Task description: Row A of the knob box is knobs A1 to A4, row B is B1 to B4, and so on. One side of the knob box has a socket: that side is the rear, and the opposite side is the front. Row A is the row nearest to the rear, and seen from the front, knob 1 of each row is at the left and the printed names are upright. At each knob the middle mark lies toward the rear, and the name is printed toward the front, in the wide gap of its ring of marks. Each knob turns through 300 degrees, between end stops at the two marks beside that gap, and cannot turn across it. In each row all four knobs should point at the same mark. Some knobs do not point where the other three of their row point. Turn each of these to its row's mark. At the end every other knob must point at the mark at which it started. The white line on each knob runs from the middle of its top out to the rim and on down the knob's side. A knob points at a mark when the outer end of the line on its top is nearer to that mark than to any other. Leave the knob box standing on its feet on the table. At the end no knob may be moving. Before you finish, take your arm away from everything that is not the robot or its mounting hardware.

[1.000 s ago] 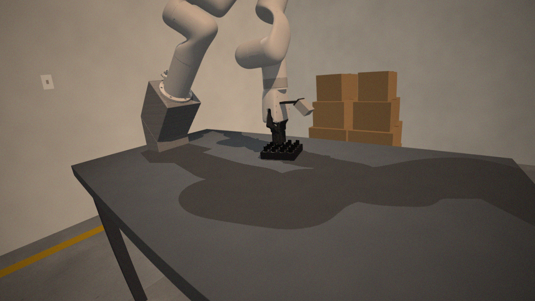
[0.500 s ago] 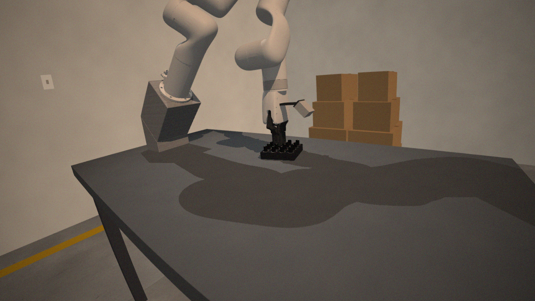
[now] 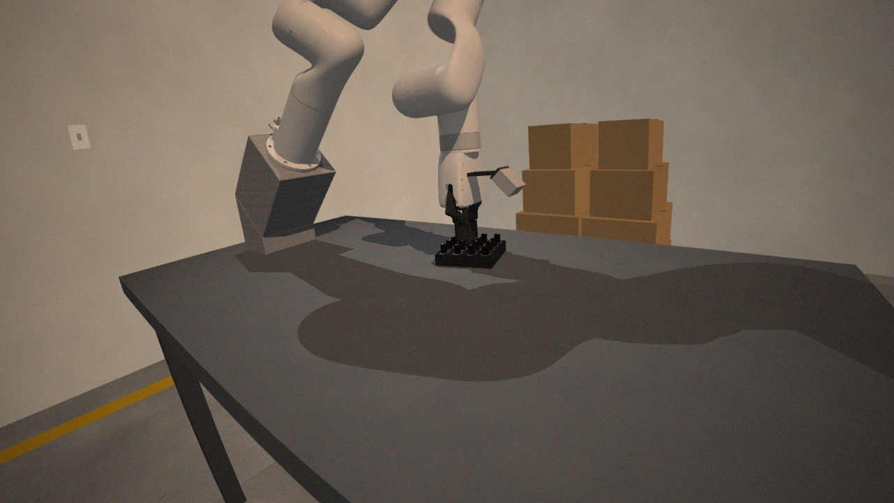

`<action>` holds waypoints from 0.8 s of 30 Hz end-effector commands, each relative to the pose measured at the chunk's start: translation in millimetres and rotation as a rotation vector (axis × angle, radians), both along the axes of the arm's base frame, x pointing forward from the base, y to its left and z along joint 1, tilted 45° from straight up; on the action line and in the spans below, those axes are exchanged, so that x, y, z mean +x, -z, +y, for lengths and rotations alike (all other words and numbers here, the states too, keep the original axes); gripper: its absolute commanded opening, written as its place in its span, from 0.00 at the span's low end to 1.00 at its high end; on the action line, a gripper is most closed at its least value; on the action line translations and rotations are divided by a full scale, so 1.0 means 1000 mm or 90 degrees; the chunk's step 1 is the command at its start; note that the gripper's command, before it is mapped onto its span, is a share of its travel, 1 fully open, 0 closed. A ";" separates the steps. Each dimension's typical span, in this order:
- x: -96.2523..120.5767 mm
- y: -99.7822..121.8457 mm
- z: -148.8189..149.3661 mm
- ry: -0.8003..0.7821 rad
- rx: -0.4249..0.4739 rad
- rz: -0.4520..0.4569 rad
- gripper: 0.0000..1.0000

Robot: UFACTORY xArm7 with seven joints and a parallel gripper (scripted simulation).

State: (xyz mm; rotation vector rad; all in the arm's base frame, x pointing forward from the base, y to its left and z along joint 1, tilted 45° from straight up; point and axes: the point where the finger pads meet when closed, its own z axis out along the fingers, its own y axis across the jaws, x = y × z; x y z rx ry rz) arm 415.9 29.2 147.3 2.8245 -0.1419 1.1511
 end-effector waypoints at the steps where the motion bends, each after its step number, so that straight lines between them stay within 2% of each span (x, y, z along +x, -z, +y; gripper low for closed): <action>1: 0.000 0.000 0.000 0.000 0.000 -0.001 0.19; 15: 0.000 0.000 0.000 0.000 0.000 -0.001 0.19; 16: 0.000 0.000 0.000 0.000 0.000 -0.001 0.08; 24: 0.000 0.000 0.000 0.000 0.000 -0.001 0.08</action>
